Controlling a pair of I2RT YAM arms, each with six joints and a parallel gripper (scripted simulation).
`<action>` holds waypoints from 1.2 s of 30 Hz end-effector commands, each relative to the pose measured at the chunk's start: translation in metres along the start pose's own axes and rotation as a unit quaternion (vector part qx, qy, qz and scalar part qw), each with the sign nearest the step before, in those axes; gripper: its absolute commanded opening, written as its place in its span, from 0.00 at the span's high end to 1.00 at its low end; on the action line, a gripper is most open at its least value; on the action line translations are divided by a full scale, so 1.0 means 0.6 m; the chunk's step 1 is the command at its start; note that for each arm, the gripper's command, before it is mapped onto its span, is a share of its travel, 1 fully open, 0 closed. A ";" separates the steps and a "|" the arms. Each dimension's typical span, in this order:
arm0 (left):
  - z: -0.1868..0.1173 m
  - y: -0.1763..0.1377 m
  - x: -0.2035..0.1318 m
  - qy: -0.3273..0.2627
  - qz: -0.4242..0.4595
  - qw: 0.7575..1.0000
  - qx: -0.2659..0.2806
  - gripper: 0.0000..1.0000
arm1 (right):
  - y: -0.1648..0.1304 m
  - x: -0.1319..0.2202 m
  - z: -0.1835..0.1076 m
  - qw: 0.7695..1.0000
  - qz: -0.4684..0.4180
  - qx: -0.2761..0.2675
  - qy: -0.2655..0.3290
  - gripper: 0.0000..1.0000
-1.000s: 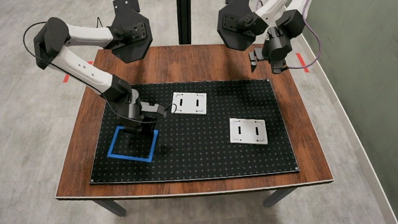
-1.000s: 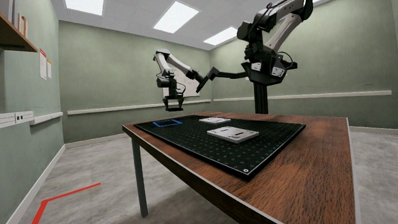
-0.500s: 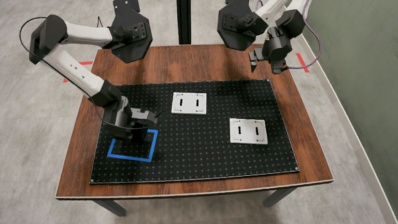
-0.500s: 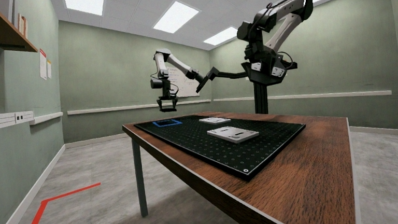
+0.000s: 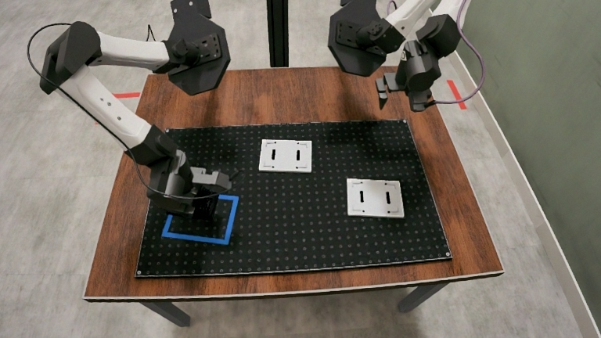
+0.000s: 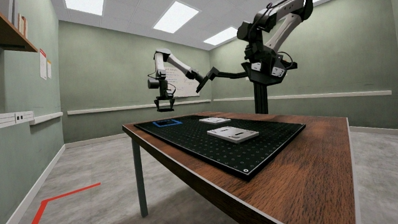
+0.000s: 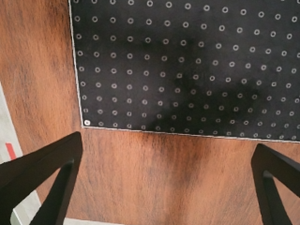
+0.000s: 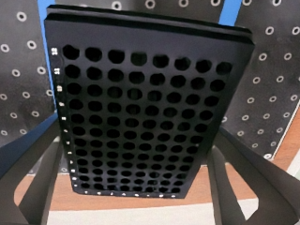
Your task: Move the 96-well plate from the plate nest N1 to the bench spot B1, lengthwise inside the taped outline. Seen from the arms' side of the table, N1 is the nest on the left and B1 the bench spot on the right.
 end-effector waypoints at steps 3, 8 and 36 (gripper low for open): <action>-0.001 0.001 0.001 -0.002 0.002 1.000 0.000 0.00 | 0.009 0.013 -0.006 1.000 -0.018 -0.010 0.010 1.00; -0.001 0.001 0.001 -0.002 0.002 1.000 0.000 0.00 | 0.010 0.013 -0.007 1.000 -0.016 -0.010 0.008 1.00; -0.001 0.001 0.001 -0.002 0.002 1.000 0.000 0.00 | 0.003 0.002 -0.004 1.000 -0.004 -0.004 0.000 1.00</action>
Point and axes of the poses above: on each arm, the point where the finger pads meet when closed, its own z axis out along the fingers, its own x axis across the jaws, y = z × x, the point moved 6 cm from there along -z, back along the fingers, and after that the axes turned 11 degrees about z, right-handed, at the moved point
